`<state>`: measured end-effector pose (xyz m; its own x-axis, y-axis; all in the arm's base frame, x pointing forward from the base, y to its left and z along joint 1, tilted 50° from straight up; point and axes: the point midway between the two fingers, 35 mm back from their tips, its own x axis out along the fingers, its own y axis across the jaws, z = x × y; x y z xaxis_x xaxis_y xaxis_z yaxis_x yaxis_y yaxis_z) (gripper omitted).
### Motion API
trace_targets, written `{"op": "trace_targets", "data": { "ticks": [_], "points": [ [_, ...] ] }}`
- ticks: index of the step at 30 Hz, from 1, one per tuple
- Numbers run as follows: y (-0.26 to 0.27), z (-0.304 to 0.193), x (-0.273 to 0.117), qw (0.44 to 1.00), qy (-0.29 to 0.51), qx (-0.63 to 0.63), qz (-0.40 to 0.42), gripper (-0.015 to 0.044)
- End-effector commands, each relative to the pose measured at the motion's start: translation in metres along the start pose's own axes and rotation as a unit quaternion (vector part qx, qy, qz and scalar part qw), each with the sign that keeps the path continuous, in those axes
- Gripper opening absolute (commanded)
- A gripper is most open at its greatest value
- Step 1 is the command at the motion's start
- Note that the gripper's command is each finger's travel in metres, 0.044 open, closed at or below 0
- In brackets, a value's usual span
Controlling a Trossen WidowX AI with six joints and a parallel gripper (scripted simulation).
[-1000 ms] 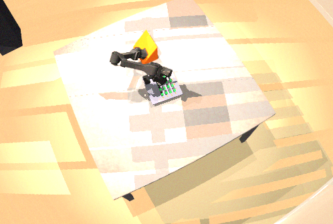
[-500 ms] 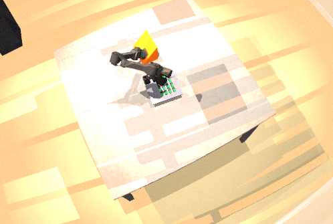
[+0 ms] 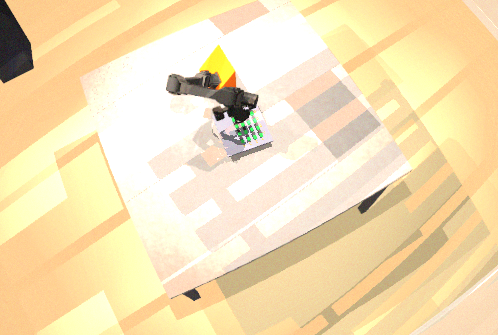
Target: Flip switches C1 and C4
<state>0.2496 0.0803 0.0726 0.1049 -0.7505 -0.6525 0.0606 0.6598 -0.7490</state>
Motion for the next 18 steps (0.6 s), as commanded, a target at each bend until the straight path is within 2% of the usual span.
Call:
{"op": "trace_targets", "data": {
  "ticks": [1,5,18],
  "points": [
    [0.021,0.013,-0.006,1.0,0.005,0.001,-0.002,0.0],
    [0.044,0.027,-0.008,1.0,0.005,0.002,-0.002,0.0],
    [0.044,0.027,-0.008,1.0,0.005,0.002,-0.002,0.0]
  ]
}}
